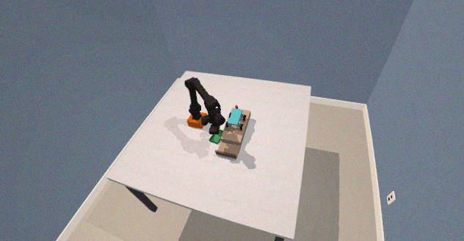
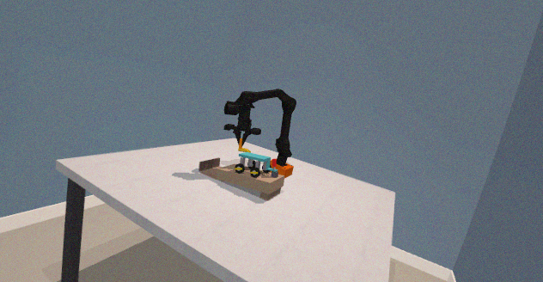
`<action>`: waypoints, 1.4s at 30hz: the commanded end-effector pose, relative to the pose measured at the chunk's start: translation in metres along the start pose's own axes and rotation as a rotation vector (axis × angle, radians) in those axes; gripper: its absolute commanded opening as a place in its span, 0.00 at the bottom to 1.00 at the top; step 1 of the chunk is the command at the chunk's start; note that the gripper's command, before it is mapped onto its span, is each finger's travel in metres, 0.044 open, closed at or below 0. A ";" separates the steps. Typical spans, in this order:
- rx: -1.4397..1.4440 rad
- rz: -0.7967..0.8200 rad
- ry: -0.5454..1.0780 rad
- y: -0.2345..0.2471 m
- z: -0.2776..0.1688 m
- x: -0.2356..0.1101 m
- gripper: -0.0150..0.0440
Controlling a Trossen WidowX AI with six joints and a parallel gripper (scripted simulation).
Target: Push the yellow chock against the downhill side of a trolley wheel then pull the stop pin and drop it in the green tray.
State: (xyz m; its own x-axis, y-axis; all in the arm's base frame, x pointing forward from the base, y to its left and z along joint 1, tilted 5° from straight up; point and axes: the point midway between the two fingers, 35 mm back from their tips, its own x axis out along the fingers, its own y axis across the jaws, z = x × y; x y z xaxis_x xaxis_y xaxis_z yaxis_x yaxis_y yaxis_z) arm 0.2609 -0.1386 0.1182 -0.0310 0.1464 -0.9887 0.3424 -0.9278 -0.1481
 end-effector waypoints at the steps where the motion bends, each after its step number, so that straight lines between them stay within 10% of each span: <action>1: 0.152 -0.015 0.008 0.002 -0.002 0.000 0.25; 42: 0.279 -0.025 0.013 0.011 -0.029 0.041 0.25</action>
State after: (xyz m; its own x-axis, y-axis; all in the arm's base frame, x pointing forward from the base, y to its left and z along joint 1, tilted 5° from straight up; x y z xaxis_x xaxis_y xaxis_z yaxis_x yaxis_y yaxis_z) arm 0.2912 -0.1360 0.0872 -0.0154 0.1620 -0.9867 0.0754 -0.9838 -0.1628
